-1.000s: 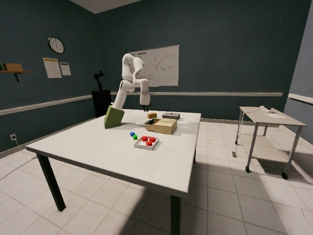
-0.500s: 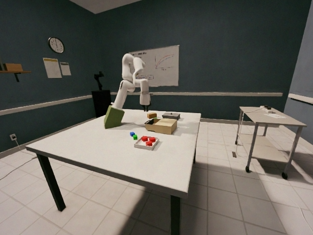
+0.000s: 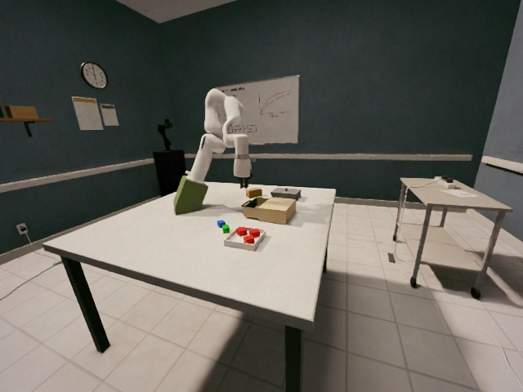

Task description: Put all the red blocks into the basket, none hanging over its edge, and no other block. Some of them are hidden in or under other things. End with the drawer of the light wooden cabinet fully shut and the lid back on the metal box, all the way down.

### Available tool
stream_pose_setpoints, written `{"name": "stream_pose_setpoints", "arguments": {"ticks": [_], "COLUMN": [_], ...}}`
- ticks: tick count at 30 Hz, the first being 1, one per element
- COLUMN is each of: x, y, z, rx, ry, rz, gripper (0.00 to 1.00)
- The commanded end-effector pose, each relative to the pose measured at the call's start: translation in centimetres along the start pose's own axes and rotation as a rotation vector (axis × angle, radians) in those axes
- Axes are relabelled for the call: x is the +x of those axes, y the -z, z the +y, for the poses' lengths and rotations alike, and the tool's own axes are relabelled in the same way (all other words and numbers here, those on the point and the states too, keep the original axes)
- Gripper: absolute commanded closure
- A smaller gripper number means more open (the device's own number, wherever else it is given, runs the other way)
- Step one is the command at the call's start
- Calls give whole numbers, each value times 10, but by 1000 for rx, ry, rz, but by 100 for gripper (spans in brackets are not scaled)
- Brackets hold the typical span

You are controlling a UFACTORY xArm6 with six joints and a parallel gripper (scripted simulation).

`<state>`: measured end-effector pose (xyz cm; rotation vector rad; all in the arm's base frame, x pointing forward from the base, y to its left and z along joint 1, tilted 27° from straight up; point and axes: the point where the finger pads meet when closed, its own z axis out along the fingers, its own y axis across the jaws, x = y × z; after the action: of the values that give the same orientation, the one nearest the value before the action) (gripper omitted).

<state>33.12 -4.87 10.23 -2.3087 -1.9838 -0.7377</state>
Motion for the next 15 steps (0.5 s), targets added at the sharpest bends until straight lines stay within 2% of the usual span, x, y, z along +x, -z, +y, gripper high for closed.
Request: {"name": "stream_pose_setpoints", "arguments": {"ticks": [1,15], "x": [0,1], "y": [-13,-46], "z": [2,2], "rx": [-4,-4], "ry": [1,1], "rz": [0,0], "gripper": [76,76]}}
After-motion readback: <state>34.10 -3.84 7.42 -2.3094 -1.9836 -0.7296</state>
